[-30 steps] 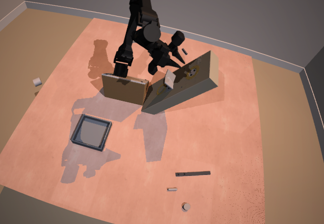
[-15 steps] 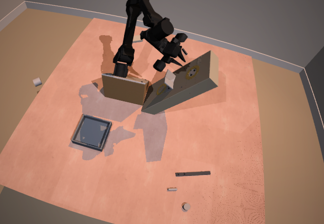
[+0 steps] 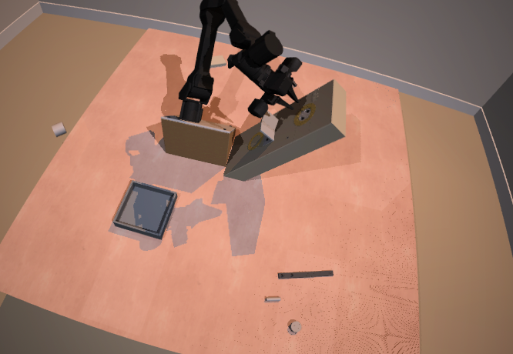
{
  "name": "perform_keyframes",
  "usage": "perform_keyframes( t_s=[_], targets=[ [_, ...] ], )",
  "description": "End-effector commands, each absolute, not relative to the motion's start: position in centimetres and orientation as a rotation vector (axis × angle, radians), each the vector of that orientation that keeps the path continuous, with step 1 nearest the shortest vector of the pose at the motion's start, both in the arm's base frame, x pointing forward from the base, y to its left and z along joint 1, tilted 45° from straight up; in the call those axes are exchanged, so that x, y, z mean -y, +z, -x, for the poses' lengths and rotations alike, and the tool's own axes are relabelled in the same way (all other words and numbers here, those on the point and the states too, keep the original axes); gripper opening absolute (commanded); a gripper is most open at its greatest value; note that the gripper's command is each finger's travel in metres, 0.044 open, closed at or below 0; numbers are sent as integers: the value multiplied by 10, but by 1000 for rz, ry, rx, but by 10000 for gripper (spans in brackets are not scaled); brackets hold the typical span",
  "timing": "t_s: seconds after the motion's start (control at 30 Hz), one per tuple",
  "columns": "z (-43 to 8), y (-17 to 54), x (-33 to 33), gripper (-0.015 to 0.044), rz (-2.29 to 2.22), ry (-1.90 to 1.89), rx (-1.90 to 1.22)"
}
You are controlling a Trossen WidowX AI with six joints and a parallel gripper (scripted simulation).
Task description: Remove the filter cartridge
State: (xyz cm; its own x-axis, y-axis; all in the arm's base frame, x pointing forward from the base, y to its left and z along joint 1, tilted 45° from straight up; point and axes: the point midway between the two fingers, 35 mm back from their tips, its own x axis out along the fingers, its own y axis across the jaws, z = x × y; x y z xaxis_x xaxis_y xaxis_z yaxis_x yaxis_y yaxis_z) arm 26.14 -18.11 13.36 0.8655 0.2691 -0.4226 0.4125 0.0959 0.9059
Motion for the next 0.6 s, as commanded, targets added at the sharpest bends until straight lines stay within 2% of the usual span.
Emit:
perform_keyframes(
  t_s=[0.0,0.57],
  targets=[
    [-267,129,178,97,-1501,-118,-573],
    [-291,120,169,97,-1504,-113,-564]
  ],
)
